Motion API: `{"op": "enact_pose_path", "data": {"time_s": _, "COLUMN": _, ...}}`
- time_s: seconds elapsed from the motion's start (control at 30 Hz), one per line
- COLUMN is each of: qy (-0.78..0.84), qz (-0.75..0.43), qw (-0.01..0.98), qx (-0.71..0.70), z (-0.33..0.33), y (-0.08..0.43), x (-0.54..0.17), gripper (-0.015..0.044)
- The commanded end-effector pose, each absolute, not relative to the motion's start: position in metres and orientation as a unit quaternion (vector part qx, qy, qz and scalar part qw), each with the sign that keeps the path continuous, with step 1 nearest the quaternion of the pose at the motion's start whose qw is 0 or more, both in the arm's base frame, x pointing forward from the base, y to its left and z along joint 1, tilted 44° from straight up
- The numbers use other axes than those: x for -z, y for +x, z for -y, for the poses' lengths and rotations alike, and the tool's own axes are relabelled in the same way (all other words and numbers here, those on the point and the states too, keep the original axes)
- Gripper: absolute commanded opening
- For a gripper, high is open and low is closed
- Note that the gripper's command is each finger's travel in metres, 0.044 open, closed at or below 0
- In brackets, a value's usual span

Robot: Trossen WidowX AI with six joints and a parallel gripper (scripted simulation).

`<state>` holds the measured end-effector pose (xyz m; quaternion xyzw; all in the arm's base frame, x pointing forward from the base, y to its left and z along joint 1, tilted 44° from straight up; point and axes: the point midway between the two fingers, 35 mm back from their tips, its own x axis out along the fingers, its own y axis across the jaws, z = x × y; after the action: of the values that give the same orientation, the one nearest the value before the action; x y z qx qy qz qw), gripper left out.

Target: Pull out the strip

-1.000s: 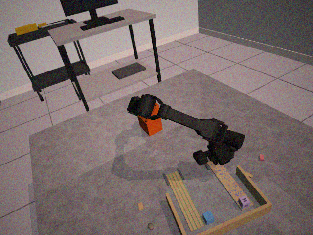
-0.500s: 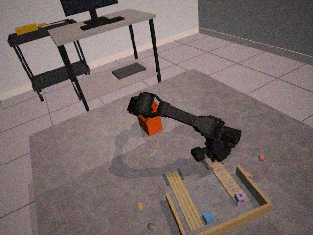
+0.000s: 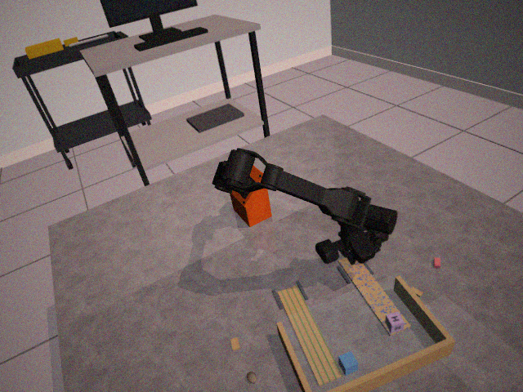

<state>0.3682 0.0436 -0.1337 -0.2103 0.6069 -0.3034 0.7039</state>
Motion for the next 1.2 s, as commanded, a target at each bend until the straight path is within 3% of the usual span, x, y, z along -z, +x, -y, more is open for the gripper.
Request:
{"op": "enact_pose_path", "data": {"time_s": 0.0, "qy": -0.211, "qz": -0.617, "qw": 0.694, "qx": 0.305, "z": -0.04, "y": 0.354, "x": 0.141, "gripper": 0.0}}
{"op": "enact_pose_path", "data": {"time_s": 1.17, "qy": -0.211, "qz": -0.618, "qw": 0.694, "qx": 0.304, "z": -0.045, "y": 0.304, "x": 0.15, "gripper": 0.0}}
